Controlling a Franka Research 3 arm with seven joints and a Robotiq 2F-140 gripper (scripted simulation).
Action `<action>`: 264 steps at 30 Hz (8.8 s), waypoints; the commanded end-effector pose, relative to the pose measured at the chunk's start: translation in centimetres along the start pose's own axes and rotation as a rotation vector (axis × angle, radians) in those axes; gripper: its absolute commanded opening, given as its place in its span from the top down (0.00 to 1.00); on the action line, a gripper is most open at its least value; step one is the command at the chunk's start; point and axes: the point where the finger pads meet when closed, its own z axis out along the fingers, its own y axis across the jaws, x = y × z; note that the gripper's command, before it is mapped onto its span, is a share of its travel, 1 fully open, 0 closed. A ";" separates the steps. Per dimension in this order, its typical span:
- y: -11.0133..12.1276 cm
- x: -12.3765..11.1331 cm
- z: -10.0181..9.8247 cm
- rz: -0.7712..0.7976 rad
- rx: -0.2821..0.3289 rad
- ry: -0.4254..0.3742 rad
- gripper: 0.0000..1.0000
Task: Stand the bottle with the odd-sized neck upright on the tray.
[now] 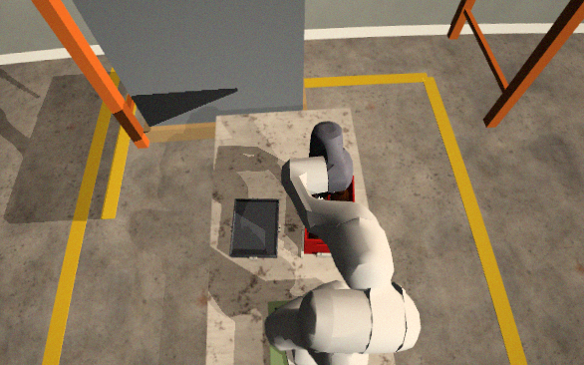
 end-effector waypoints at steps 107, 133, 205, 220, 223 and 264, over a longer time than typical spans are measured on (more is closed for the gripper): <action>-0.6 -12.3 4.1 0.006 -0.001 0.000 0.56; -0.6 -12.3 4.3 0.006 -0.001 0.000 0.56; -0.6 -12.3 7.9 0.006 -0.001 0.000 0.56; -0.6 -12.3 8.5 0.006 -0.001 0.000 0.56; -0.6 -12.3 8.5 0.006 -0.001 0.000 0.56; -0.6 -12.3 8.6 0.006 -0.001 0.000 0.90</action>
